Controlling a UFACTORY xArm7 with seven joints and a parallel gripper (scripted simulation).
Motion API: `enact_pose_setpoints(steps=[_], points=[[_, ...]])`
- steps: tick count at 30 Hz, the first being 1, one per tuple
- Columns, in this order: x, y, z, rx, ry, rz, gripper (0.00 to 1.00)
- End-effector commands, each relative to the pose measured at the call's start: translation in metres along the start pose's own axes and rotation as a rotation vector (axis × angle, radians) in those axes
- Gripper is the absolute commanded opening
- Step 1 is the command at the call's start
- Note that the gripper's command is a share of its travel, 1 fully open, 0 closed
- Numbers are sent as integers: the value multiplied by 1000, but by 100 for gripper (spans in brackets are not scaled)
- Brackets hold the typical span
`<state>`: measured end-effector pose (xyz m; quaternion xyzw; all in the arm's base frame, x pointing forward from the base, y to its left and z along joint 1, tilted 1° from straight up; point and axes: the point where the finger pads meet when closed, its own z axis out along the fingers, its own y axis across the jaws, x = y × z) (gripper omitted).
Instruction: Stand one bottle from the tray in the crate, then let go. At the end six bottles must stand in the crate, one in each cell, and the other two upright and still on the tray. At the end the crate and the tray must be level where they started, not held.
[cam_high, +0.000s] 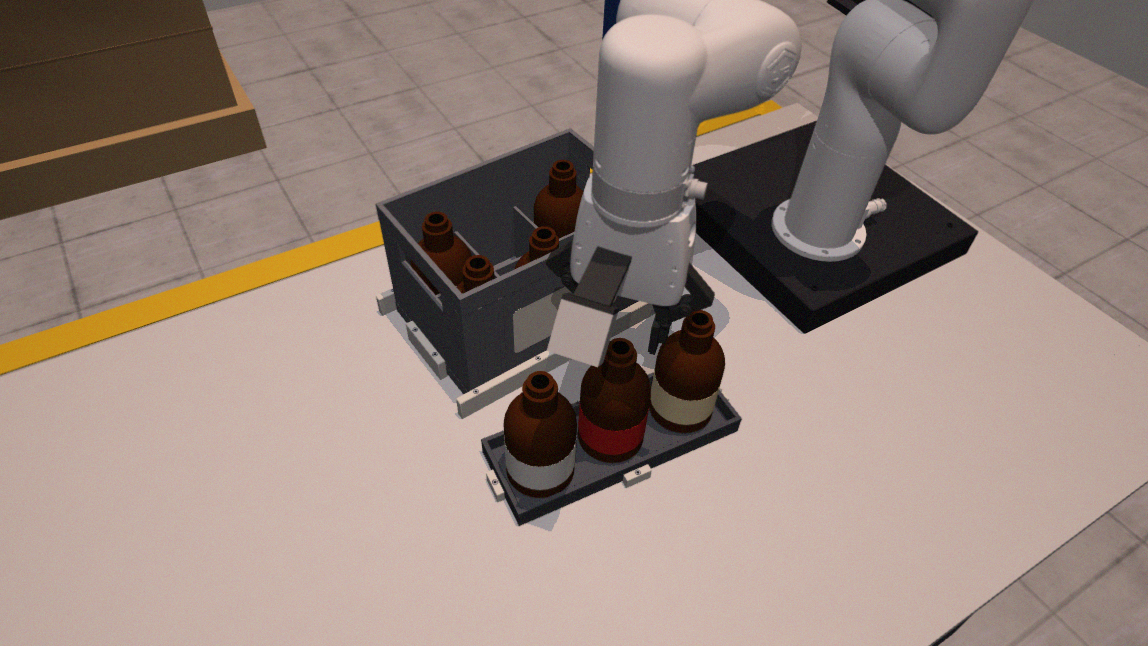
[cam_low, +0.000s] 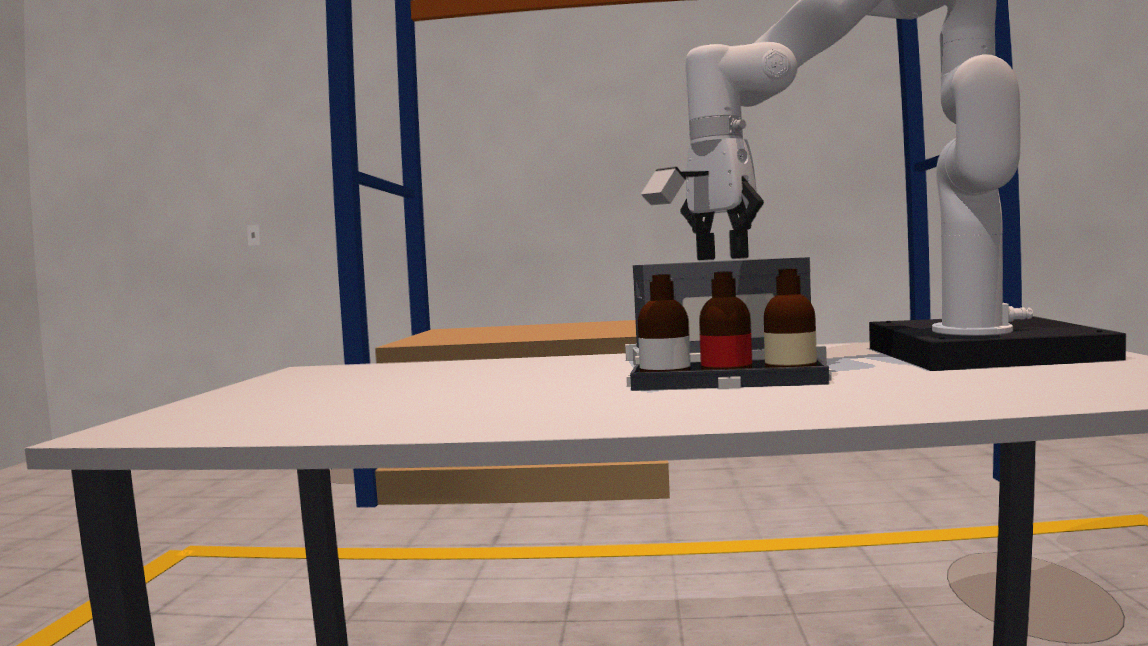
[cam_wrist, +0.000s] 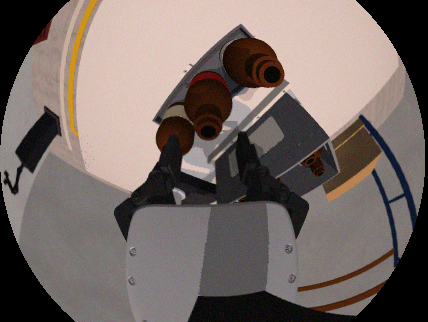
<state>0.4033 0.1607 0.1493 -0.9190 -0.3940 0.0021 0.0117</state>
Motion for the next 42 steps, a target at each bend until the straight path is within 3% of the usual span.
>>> enact_pose_setpoints(steps=[1,42], points=[[1,1,-2,-2,4,0,65],[2,1,10,-2,4,0,65]])
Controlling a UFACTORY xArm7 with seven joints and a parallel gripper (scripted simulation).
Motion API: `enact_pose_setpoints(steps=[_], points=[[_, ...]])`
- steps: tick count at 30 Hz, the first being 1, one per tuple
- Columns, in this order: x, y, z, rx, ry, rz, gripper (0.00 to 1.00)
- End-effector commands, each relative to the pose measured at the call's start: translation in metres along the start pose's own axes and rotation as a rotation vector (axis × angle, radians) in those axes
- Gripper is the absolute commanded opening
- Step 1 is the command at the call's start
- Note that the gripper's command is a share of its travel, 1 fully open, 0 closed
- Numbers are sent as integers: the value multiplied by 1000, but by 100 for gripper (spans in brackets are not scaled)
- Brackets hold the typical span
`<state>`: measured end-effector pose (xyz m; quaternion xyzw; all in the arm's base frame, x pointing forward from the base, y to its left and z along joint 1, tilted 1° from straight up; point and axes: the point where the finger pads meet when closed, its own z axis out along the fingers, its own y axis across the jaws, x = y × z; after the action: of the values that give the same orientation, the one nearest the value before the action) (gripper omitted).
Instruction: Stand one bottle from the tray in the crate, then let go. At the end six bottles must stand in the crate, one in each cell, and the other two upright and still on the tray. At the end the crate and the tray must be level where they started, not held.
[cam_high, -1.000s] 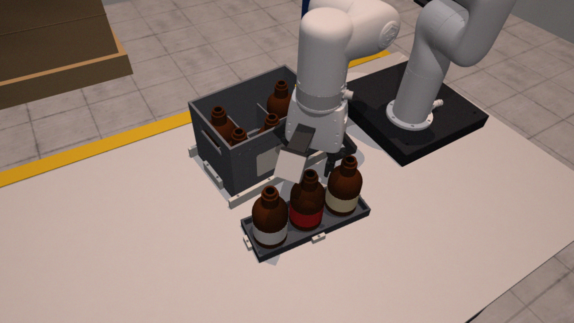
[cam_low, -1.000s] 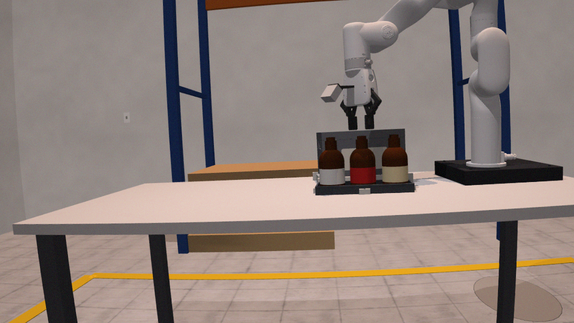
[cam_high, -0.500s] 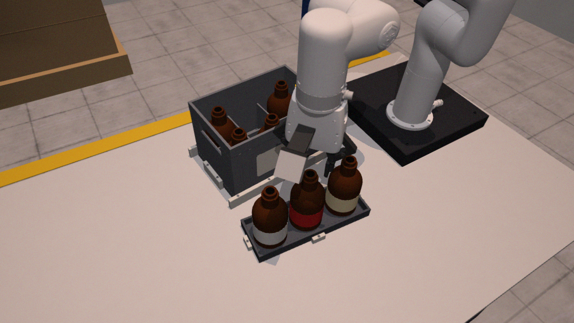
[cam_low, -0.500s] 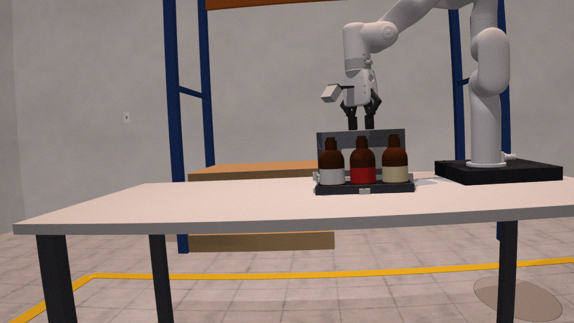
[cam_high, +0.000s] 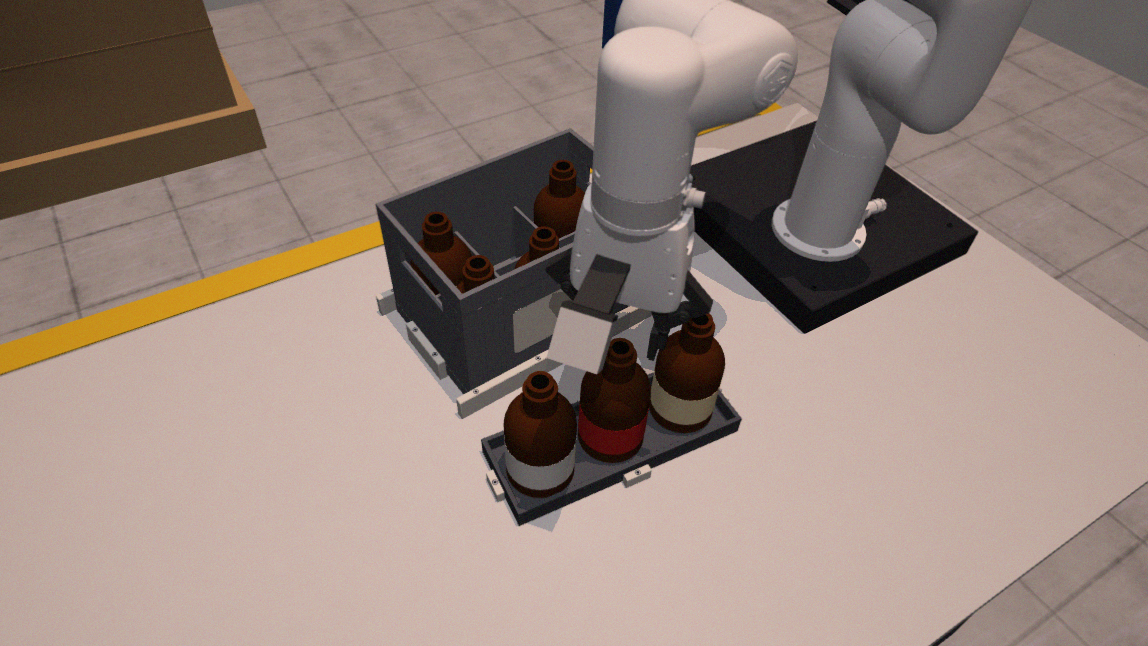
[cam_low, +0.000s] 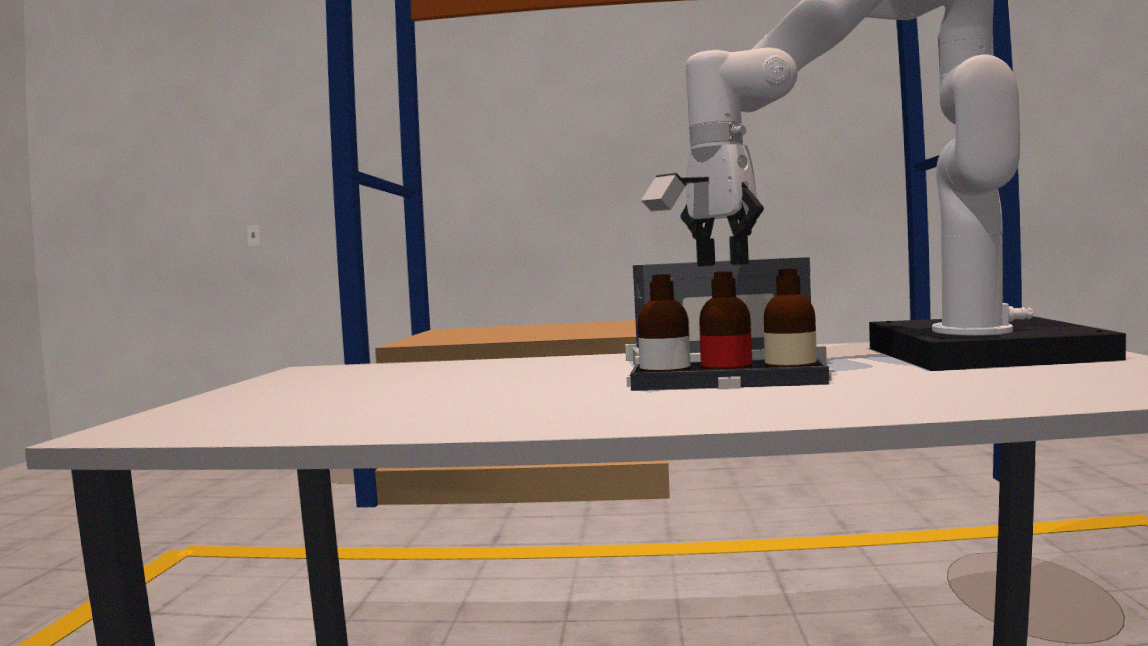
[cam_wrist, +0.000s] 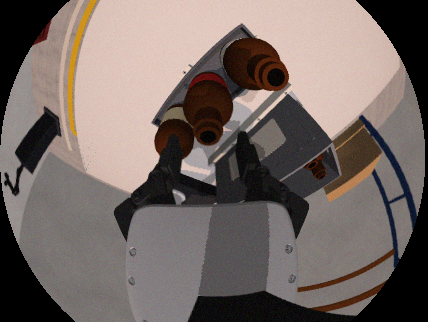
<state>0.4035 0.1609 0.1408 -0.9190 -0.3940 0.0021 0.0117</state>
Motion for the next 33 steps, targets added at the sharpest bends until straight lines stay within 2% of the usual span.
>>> enact_pose_setpoints(steps=[1,12,33], points=[[1,1,3,-2,4,0,65],[1,1,16,-2,4,0,65],[1,1,29,-2,4,0,65]])
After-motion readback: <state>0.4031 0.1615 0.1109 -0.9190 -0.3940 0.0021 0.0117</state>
